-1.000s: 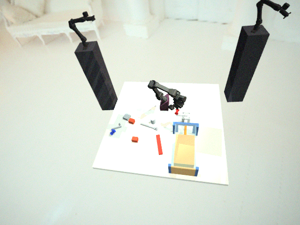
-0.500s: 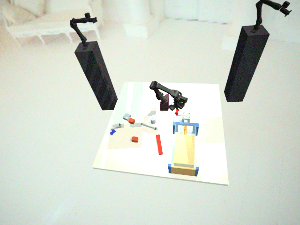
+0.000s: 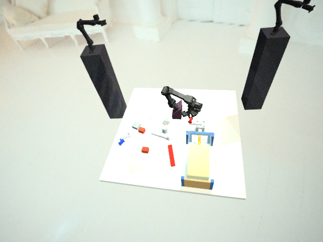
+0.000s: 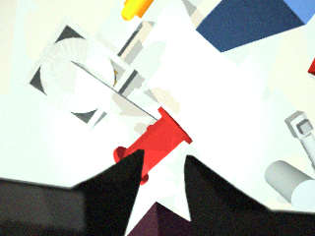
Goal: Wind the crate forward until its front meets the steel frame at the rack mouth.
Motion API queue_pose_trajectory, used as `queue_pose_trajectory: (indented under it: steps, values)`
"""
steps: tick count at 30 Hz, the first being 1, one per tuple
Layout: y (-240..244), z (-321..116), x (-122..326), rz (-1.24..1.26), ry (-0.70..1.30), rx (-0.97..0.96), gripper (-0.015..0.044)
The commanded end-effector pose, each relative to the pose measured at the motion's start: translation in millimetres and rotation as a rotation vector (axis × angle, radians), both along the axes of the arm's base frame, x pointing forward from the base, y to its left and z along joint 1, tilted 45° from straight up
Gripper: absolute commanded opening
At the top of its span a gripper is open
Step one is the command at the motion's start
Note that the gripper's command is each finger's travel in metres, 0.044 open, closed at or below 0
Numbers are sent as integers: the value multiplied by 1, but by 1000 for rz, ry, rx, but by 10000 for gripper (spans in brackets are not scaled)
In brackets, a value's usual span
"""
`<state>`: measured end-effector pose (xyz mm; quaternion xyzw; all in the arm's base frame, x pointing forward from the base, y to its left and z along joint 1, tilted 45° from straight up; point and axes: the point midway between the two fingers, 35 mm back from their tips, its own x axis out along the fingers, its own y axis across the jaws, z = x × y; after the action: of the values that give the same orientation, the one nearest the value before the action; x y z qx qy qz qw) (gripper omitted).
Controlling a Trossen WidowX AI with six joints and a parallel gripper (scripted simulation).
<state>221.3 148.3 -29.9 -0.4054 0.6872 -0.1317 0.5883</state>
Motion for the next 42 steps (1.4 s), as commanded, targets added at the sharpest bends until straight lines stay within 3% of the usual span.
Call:
queue_pose_trajectory:
  steps: [1,5,10,42]
  values:
    - [0,1,-4,-100,-312,-10,210]
    - [2,3,-7,-208,-643,38,315]
    - [3,3,-7,-226,-697,52,440]
    - [-22,-26,-9,-228,-697,48,440]
